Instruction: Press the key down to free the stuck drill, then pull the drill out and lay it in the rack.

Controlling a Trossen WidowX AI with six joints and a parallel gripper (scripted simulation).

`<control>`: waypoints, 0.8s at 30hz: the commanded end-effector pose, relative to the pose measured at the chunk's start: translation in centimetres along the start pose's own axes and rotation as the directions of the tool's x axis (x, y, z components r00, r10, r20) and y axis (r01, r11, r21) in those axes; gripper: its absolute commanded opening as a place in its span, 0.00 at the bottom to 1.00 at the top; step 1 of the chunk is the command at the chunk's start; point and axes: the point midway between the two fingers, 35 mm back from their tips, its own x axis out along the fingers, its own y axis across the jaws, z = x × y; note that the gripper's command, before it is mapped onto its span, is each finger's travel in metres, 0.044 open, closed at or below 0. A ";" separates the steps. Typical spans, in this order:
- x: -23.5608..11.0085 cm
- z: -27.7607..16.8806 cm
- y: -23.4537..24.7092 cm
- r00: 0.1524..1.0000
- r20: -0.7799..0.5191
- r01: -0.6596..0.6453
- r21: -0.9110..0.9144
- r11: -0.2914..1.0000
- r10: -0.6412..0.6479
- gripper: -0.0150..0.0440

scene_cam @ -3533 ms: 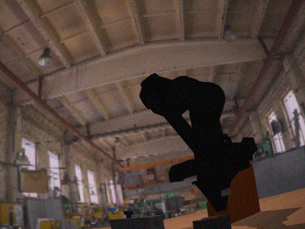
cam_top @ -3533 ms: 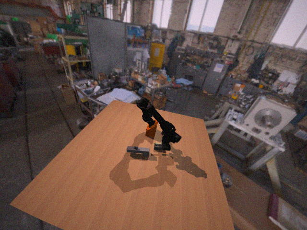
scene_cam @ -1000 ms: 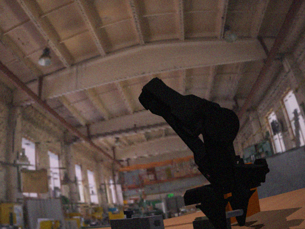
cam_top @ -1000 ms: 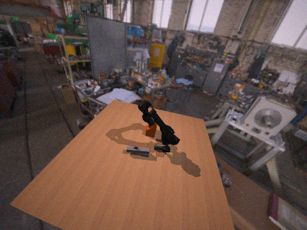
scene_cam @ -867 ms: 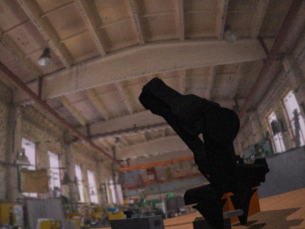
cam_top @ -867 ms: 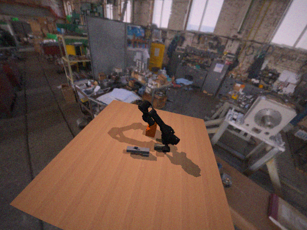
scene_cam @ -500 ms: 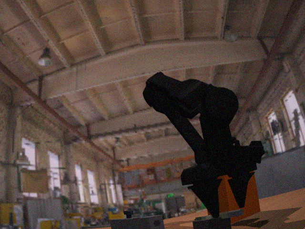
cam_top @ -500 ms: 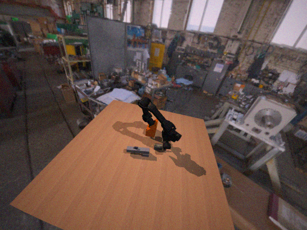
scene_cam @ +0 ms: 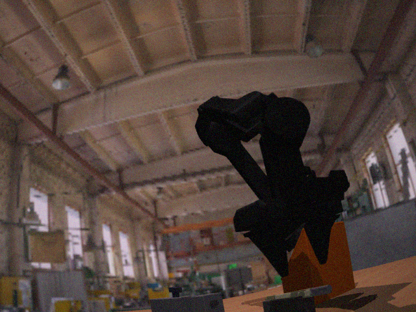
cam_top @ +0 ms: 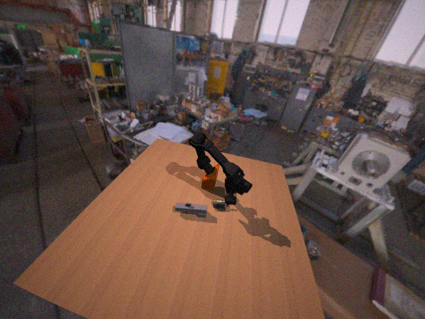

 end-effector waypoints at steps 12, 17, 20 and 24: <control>-2.9 -11.5 -10.7 0.935 0.351 -0.171 0.568 0.805 -0.049 1.00; -3.4 -18.4 -13.3 0.898 0.413 -0.226 0.730 0.645 -0.152 1.00; -3.6 -23.1 -14.1 0.878 0.422 -0.252 0.808 0.533 -0.224 1.00; -3.9 -29.6 -14.0 0.858 0.399 -0.274 0.888 0.369 -0.323 1.00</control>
